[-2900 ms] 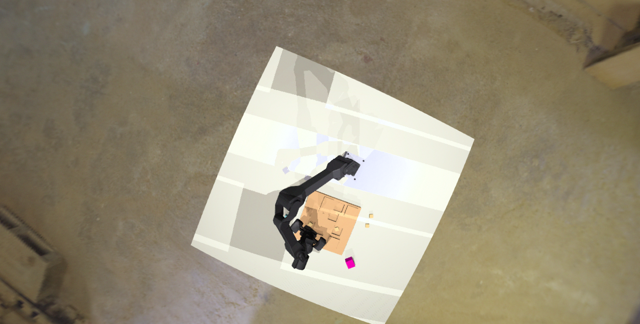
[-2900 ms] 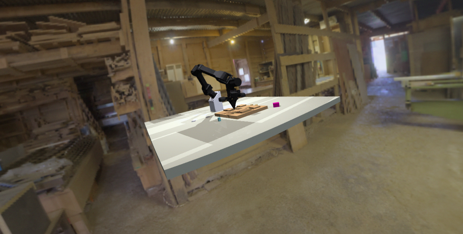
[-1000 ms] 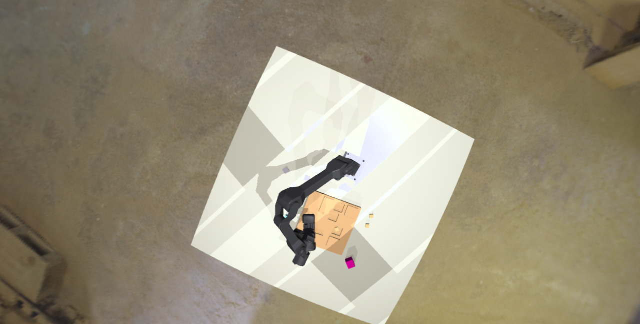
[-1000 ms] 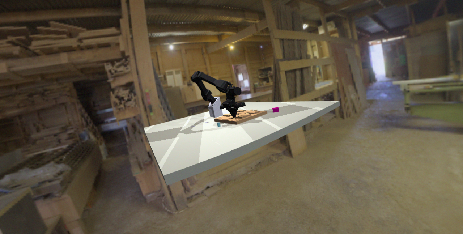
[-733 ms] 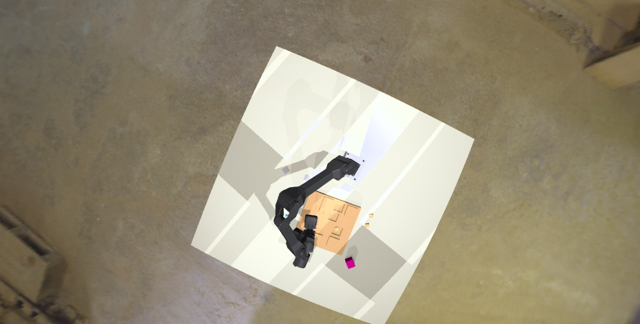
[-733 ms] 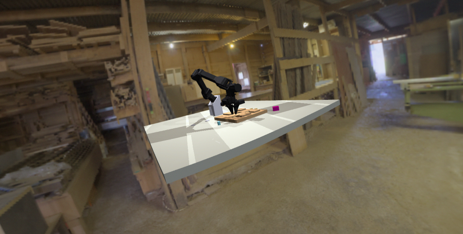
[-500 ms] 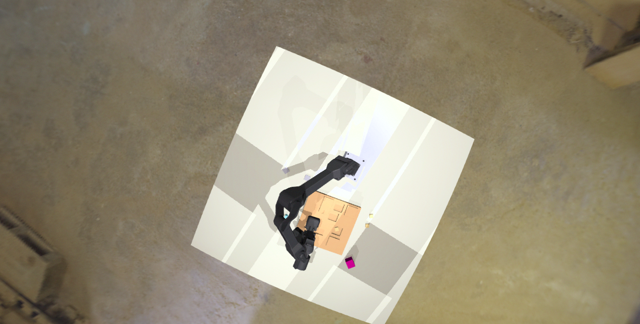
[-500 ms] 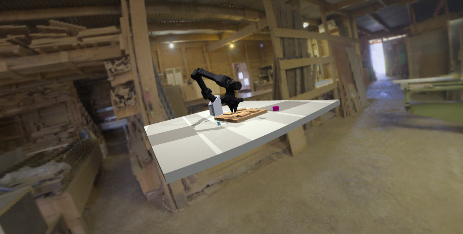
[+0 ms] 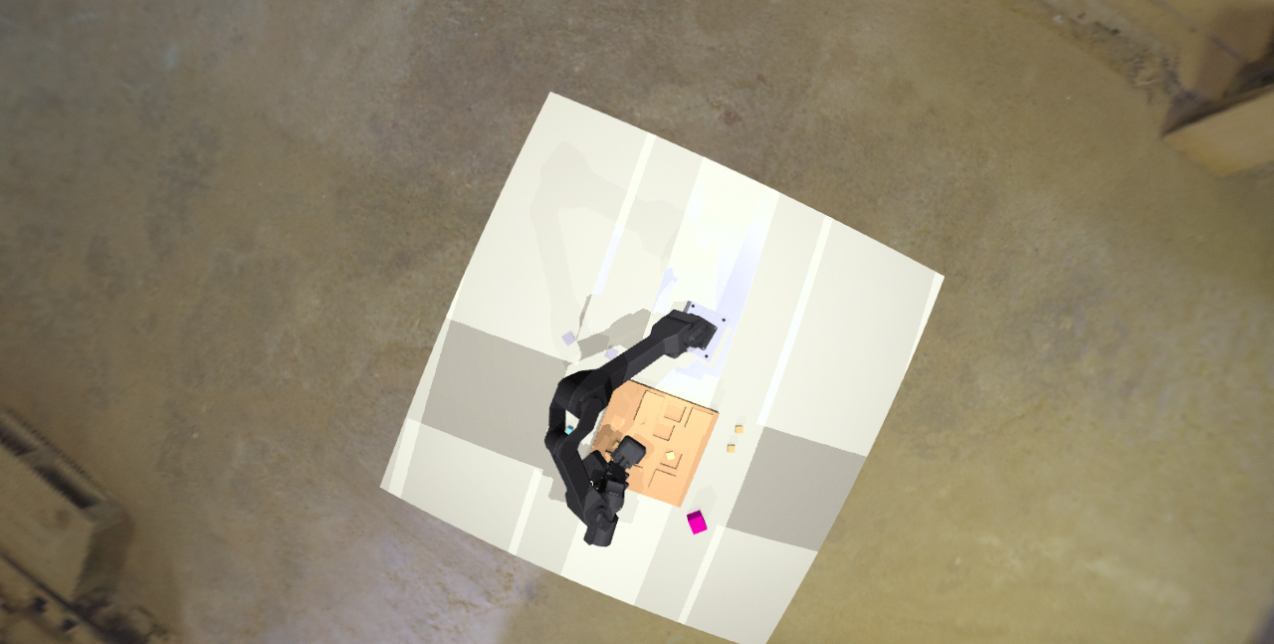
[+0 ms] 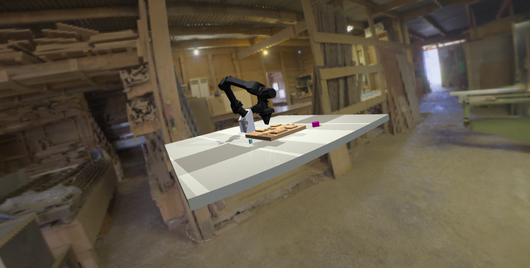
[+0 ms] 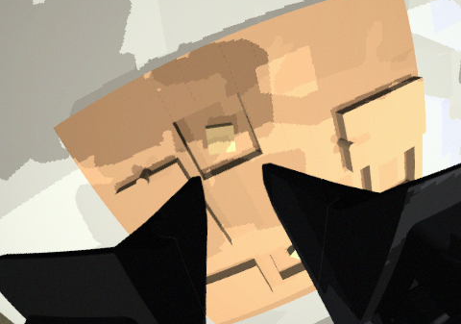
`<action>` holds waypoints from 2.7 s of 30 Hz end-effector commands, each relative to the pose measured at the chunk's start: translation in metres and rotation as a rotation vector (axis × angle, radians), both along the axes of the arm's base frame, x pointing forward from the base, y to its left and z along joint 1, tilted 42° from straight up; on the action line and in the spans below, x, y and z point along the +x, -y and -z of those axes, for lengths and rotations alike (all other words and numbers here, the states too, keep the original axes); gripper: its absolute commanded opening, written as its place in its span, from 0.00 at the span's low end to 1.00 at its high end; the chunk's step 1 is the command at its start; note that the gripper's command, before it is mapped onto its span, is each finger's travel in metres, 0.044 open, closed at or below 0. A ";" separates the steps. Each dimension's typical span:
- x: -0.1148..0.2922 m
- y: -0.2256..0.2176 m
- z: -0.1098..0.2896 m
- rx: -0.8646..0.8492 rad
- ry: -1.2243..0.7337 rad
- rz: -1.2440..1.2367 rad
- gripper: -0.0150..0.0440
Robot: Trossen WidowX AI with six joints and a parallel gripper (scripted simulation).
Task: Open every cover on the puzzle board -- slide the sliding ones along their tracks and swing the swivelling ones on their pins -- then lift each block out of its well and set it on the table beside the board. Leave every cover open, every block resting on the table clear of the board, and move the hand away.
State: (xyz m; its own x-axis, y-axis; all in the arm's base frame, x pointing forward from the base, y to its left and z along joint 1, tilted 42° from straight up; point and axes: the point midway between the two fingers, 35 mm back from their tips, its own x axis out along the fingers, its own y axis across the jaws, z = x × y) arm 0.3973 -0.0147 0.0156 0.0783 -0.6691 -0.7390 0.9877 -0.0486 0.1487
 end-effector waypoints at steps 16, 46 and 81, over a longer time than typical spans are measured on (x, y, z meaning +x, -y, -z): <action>0.000 0.002 0.001 -0.008 -0.099 -0.109 0.50; 0.001 0.007 0.006 -0.041 -0.386 -0.427 0.50; 0.002 0.014 0.014 -0.037 -0.348 -0.385 0.50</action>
State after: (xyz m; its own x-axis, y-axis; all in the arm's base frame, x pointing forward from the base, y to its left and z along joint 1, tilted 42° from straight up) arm 0.3996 -0.0279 0.0033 0.0781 -0.6672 -0.7408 0.9052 0.3588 -0.2277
